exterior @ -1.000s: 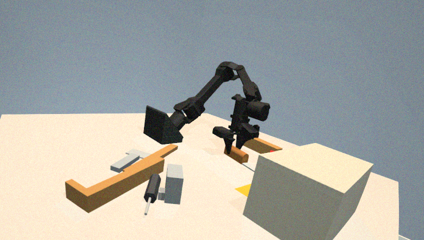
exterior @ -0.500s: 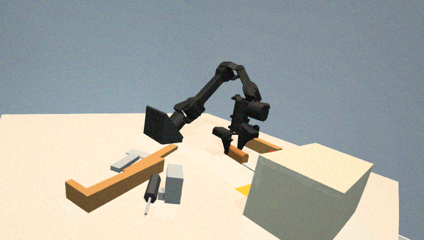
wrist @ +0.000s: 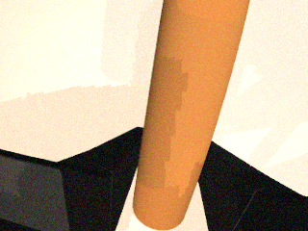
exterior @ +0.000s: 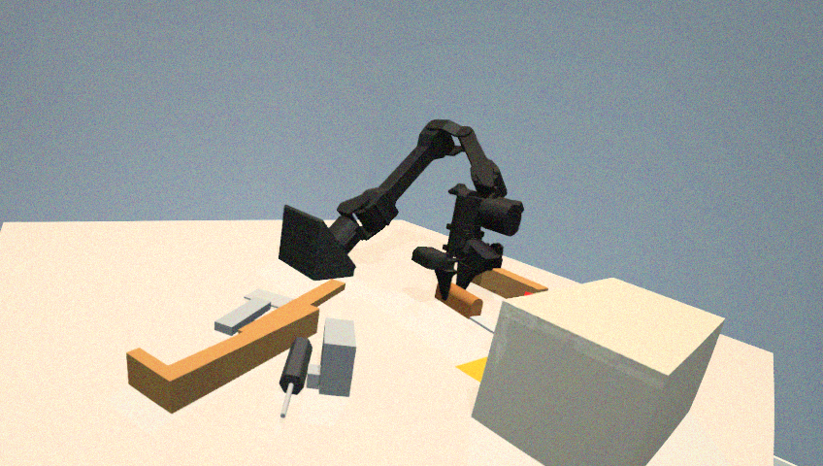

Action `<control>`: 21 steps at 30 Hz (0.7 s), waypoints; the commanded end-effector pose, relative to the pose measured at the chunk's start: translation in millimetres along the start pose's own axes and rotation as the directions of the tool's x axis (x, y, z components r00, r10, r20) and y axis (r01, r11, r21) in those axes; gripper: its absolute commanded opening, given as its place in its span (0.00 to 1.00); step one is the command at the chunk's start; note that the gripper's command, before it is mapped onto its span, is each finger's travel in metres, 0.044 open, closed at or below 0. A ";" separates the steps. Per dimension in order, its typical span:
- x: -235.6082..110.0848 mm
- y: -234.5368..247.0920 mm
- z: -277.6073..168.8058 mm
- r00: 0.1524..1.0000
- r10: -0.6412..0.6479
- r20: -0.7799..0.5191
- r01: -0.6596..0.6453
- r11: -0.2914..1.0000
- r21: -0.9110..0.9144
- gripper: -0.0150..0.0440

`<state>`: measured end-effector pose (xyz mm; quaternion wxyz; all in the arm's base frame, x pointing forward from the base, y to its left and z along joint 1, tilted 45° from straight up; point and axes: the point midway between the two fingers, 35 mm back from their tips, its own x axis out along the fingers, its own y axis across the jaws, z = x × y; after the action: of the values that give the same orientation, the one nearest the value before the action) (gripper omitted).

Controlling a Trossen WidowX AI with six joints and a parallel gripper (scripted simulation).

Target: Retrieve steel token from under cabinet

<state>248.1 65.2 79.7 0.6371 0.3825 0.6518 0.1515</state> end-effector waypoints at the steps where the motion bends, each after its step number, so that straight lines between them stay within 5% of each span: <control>1: 0.1 -0.1 0.0 1.000 -0.001 0.000 0.001 1.000 -0.002 0.43; 5: 0.1 -0.1 0.0 1.000 -0.001 0.000 0.001 1.000 -0.002 0.25; 21: -0.3 0.7 14.1 1.000 0.000 -0.001 0.000 1.000 -0.001 0.25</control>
<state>258.7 62.1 78.6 0.6367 0.3829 0.6521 0.1512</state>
